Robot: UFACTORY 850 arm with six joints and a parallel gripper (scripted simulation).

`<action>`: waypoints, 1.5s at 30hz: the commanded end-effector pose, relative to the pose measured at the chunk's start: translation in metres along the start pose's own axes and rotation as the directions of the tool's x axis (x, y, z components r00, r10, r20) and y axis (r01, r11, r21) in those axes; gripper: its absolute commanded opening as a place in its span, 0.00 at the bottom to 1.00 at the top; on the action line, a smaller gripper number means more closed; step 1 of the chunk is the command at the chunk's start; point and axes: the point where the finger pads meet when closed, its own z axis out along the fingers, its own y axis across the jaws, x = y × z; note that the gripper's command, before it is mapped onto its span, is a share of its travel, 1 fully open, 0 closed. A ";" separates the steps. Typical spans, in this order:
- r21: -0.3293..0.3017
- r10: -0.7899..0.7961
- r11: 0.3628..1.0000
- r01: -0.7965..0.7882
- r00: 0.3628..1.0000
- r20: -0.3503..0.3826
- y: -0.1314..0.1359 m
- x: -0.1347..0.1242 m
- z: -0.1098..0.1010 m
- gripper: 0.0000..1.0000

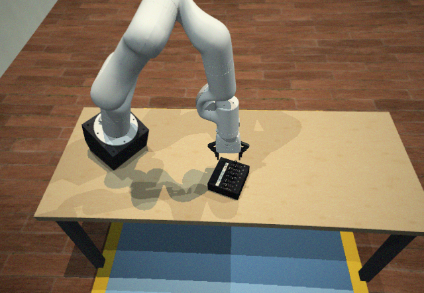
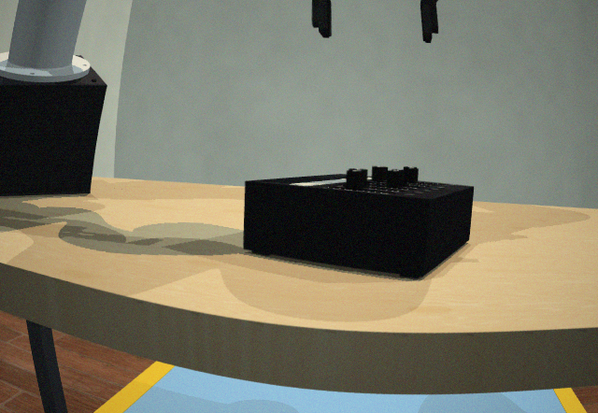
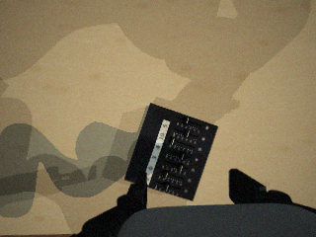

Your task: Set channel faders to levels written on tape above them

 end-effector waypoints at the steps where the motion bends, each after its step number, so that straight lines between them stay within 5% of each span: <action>1: 0.027 0.003 1.000 -0.002 1.000 -0.009 0.001 0.000 -0.001 1.00; 14: 0.027 0.047 0.999 -0.047 0.999 -0.006 0.000 -0.002 0.001 1.00; 27: 0.021 0.352 0.936 -0.352 0.936 0.014 -0.004 -0.015 0.014 1.00; 32: 0.013 0.564 0.826 -0.564 0.826 0.023 -0.007 -0.023 0.023 1.00; 38: 0.002 0.801 0.598 -0.802 0.598 0.027 -0.012 -0.033 0.036 1.00; 40: 0.002 0.801 0.598 -0.802 0.598 0.027 -0.012 -0.033 0.036 1.00; 45: -0.004 0.936 0.352 -0.936 0.352 0.026 -0.018 -0.041 0.047 1.00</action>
